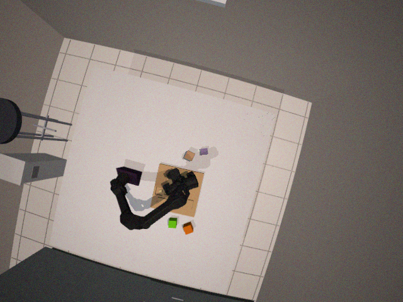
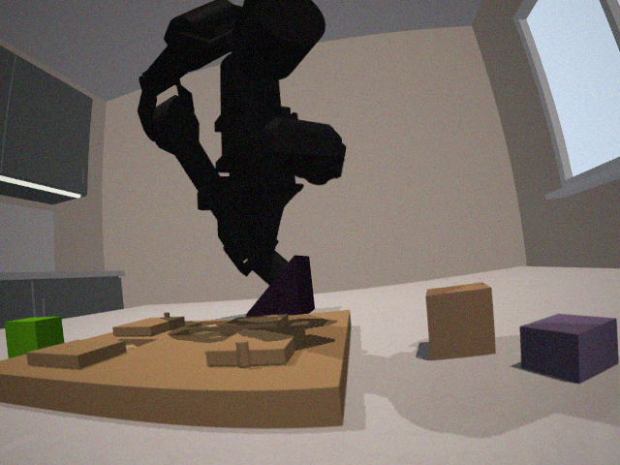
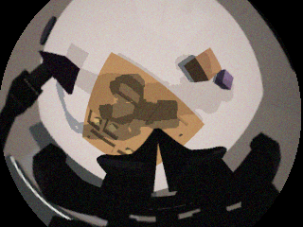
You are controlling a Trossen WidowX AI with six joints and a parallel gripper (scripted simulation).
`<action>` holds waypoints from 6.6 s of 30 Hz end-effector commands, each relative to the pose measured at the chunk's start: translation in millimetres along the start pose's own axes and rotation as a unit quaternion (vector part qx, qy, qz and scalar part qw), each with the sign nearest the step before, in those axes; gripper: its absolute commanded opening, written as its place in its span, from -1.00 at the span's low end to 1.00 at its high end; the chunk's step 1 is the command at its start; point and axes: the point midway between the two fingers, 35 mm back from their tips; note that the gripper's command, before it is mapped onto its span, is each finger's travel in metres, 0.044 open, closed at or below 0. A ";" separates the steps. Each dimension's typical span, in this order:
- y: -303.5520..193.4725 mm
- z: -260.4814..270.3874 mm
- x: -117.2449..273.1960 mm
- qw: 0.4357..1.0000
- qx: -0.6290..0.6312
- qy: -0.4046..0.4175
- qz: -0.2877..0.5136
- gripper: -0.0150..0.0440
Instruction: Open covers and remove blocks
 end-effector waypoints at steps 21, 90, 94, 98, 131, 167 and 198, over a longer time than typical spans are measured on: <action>17.6 -31.7 1.7 0.903 0.429 -0.004 -0.001 -0.49; 17.5 -32.6 -44.0 0.903 0.429 -0.003 -0.001 -0.49; 17.6 -32.4 -47.9 0.903 0.429 -0.003 -0.001 -0.49; 17.8 -32.1 -51.7 0.903 0.429 -0.003 -0.001 -0.49; 6.7 -7.0 -57.4 0.903 0.429 -0.002 -0.001 -0.49; -20.4 19.9 -57.9 0.903 0.430 -0.001 -0.001 -0.49; -53.3 30.7 -57.8 0.903 0.429 0.000 0.000 -0.49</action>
Point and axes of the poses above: the point midway between the two fingers, 35 mm back from their tips, its own x axis back along the fingers, its own z axis across the jaws, y = z × x, and after that the axes turned 13 degrees about x, right-handed
